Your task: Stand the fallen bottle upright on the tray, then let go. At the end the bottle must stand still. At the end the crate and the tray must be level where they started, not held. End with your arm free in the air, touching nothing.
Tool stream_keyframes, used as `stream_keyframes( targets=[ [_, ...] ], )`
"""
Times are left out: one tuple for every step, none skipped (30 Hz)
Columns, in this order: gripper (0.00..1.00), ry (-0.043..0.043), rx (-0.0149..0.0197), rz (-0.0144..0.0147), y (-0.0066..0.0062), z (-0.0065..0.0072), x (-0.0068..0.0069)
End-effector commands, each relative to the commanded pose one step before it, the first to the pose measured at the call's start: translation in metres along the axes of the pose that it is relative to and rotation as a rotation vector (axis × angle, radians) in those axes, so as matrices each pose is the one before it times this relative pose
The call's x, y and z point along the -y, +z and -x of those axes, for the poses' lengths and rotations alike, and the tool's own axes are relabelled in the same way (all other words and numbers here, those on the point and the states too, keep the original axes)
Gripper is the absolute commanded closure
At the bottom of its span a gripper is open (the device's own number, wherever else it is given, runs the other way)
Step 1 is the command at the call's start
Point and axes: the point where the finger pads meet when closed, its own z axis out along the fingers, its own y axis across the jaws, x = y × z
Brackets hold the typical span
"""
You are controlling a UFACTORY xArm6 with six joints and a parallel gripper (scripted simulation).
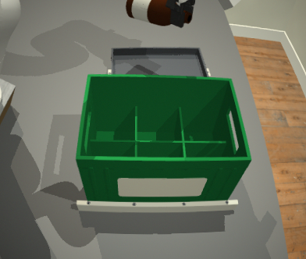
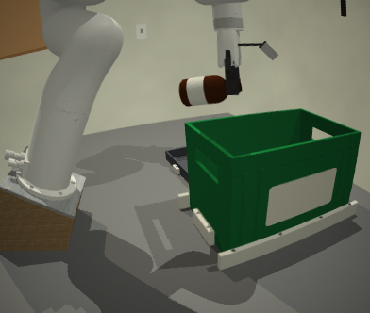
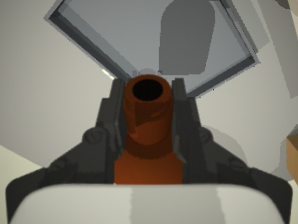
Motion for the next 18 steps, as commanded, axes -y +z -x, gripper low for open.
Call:
stream_keyframes(
  targets=[
    [1.0, 0.00087, -0.02852, -0.00046, -0.00125, -0.00042, 0.00065],
    [1.0, -0.00001, -0.00651, 0.0005, 0.0, 0.00006, -0.00007],
    [1.0, 0.0, -0.00678, 0.00042, 0.0, 0.00006, -0.00006],
    [1.0, 0.0, -0.00699, 0.00032, -0.00002, 0.00005, -0.00005],
    [1.0, 0.00001, -0.00715, 0.00022, -0.00003, 0.00005, -0.00003],
    [1.0, 0.00002, -0.00726, 0.00011, -0.00004, 0.00004, -0.00002],
    [1.0, 0.0, 0.0, 0.0, 0.0, 0.0, 0.0],
    [1.0, 0.0, 0.0, 0.0, 0.0, 0.0, 0.0],
    [1.0, 0.00003, -0.0073, 0.0, -0.00005, 0.00003, 0.0],
    [1.0, 0.00004, -0.00729, -0.00012, -0.00006, 0.00003, 0.00001],
    [1.0, 0.00005, -0.00722, -0.00023, -0.00007, 0.00002, 0.00003],
    [1.0, 0.00006, -0.00709, -0.00033, -0.00008, 0.00002, 0.00004],
    [1.0, 0.00007, -0.0069, -0.00042, -0.00009, 0.00001, 0.00006],
    [1.0, 0.00008, -0.00666, -0.0005, -0.00009, 0.00001, 0.00007],
    [1.0, 0.00008, -0.00636, -0.00057, -0.0001, 0.0, 0.00008],
    [1.0, 0.00008, -0.00602, -0.00062, -0.0001, 0.0, 0.00009],
    [1.0, 0.00009, -0.00564, -0.00065, -0.0001, 0.0, 0.00009],
    [1.0, 0.00009, -0.00522, -0.00066, -0.0001, -0.00001, 0.00009]
  ],
)
